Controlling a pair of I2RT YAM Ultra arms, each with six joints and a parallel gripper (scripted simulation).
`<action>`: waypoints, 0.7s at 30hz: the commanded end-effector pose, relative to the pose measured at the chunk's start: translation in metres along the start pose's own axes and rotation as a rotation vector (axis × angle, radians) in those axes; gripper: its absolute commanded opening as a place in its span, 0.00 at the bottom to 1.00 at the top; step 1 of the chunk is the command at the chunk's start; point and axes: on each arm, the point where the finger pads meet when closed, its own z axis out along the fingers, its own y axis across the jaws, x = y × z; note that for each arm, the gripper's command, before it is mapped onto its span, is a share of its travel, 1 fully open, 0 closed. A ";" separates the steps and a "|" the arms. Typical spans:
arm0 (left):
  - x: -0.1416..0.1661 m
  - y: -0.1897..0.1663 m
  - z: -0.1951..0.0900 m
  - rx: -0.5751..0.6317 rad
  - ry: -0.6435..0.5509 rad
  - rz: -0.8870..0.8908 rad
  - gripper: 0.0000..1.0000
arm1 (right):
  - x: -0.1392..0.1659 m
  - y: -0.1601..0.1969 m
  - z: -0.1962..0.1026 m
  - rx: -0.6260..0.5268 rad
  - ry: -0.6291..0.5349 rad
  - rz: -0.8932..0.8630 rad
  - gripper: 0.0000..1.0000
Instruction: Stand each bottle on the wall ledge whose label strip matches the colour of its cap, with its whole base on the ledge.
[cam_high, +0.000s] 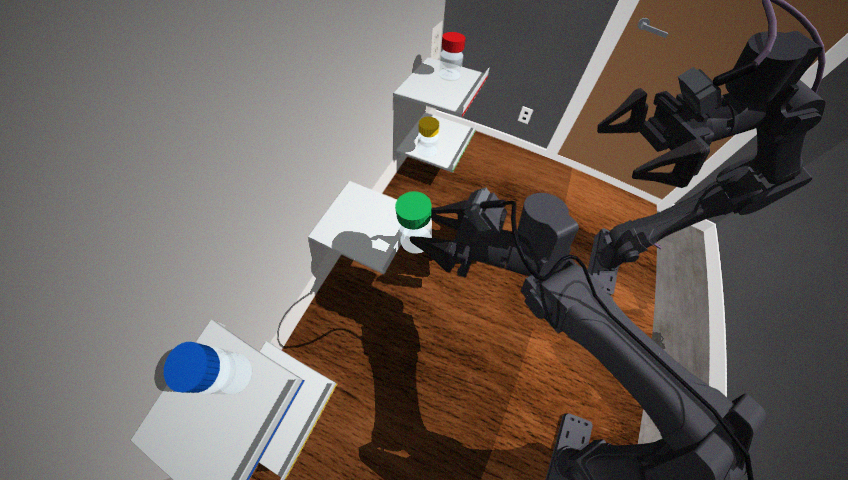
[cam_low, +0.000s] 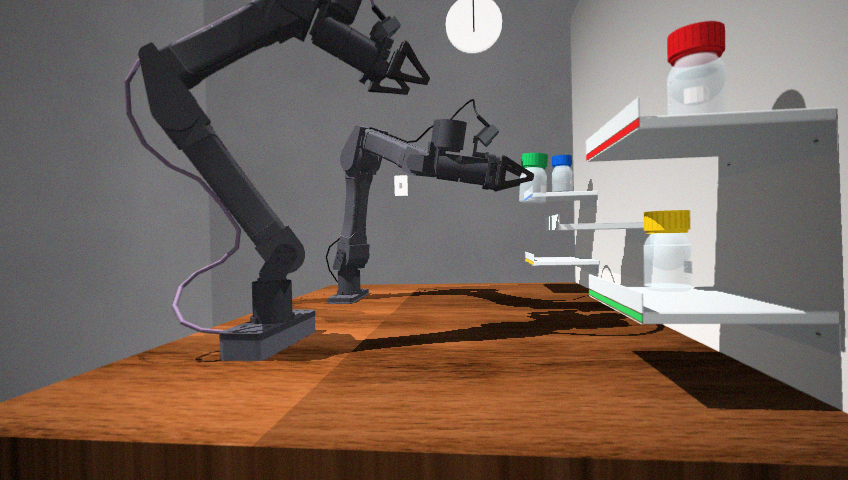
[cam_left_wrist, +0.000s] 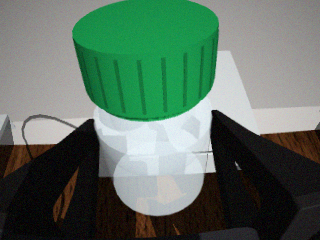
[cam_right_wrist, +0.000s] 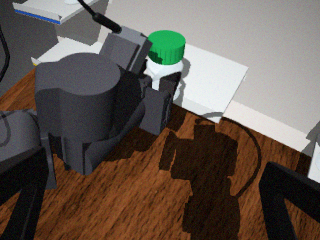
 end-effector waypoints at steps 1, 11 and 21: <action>-0.023 0.002 -0.001 -0.002 -0.049 -0.046 0.50 | 0.002 0.000 0.001 -0.006 0.015 0.002 1.00; -0.021 -0.002 -0.005 0.254 -0.105 0.006 0.50 | 0.002 0.000 0.001 -0.006 0.015 0.002 1.00; -0.024 0.008 -0.003 0.244 -0.121 -0.009 0.50 | 0.002 0.000 0.001 -0.006 0.015 0.002 1.00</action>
